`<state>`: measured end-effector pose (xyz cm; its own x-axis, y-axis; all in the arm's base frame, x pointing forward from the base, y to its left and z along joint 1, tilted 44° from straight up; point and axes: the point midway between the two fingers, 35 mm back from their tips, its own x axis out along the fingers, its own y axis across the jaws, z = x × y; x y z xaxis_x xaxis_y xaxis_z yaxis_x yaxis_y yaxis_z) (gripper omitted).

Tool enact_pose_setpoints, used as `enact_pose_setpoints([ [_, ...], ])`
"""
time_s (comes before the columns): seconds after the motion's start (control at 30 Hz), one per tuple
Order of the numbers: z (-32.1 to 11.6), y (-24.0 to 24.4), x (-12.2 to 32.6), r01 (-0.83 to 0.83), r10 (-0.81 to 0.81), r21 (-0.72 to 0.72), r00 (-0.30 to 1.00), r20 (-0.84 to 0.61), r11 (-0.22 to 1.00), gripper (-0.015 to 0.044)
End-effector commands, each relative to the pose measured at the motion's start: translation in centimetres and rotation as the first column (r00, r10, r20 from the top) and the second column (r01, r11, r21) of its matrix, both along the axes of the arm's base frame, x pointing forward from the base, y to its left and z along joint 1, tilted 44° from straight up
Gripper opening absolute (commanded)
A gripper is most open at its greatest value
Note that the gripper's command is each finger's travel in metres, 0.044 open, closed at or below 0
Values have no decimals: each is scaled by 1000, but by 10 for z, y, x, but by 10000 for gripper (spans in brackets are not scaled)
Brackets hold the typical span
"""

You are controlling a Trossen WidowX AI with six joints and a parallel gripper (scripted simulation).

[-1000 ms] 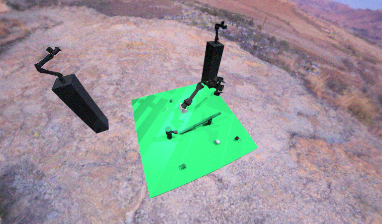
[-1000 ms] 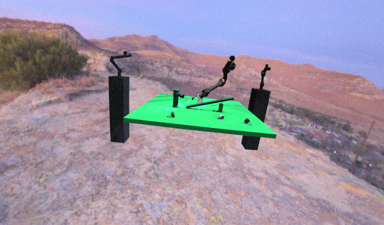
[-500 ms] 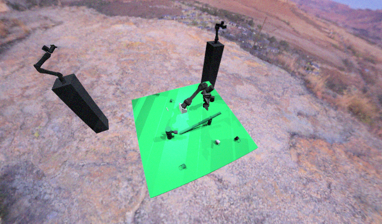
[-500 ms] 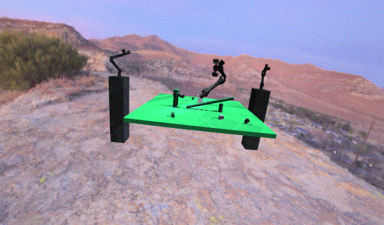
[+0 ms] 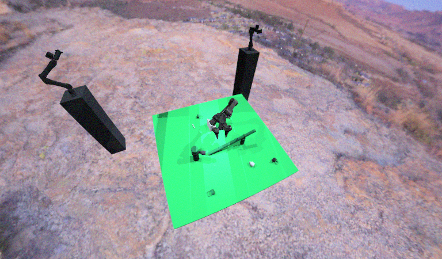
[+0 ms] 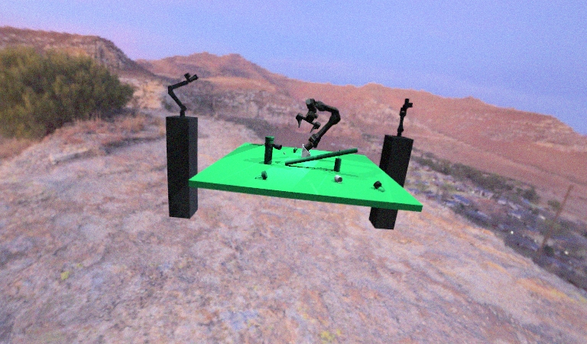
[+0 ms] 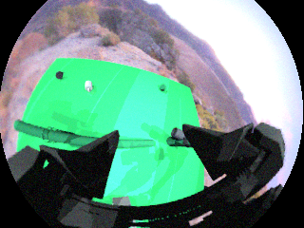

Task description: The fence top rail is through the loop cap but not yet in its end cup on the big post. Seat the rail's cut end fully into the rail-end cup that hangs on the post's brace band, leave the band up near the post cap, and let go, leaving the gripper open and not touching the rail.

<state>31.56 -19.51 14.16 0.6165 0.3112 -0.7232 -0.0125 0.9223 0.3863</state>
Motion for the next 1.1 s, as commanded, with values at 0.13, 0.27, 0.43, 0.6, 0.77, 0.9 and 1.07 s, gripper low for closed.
enact_pose_setpoints([
  [0.13,-35,23,-24,127,-61,345,979,-196,930,440],
  [0.27,-35,23,-24,127,-61,345,979,-196,930,440],
  [0.43,-38,20,-23,92,-37,320,984,-174,943,440],
  [0.6,-68,-9,-14,-169,174,100,984,-38,980,440],
  [0.77,-112,-45,-8,-470,491,-230,870,41,852,440],
  [0.9,-140,-64,-6,-594,659,-406,752,27,695,440],
  [1.07,-156,-74,-6,-645,743,-496,669,1,581,440],
])
